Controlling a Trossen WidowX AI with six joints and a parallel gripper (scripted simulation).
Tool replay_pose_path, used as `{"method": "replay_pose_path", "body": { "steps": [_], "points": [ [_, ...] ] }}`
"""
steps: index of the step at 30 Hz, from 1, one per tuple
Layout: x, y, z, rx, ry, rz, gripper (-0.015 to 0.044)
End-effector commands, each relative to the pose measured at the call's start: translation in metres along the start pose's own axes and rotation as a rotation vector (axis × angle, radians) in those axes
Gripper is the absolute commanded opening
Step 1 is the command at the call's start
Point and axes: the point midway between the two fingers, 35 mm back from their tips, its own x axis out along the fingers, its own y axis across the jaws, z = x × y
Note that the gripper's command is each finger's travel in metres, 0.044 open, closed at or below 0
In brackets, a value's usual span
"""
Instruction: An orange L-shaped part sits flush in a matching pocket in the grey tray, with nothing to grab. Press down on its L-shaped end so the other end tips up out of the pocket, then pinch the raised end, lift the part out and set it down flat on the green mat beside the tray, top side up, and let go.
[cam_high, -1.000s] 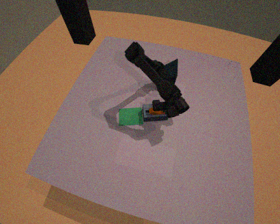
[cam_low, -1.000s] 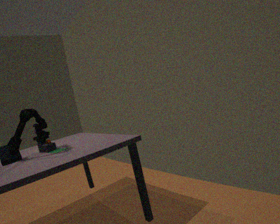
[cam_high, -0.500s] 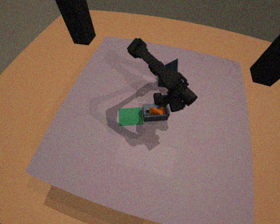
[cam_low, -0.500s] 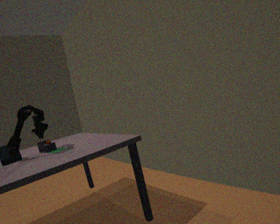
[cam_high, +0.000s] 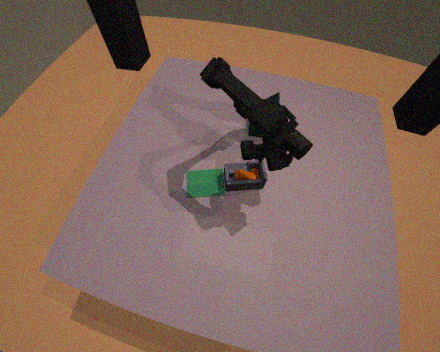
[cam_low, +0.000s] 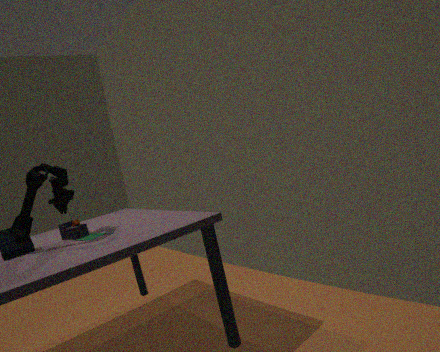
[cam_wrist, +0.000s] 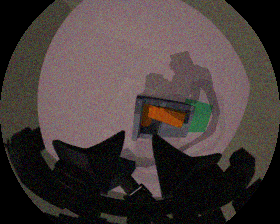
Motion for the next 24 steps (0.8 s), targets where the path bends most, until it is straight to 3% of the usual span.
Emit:
{"method": "replay_pose_path", "body": {
  "steps": [1, 18, 22, 24],
  "points": [
    [0.0, 0.0, 0.0, -0.001, 0.0, 0.0, 0.018],
    [0.0, 0.0, 0.0, -0.001, 0.0, 0.0, 0.018],
    [0.0, -0.008, 0.002, 0.176, 0.0, 0.001, 0.028],
    [-0.001, -0.016, 0.004, 0.354, 0.0, 0.002, 0.028]
  ]
}}
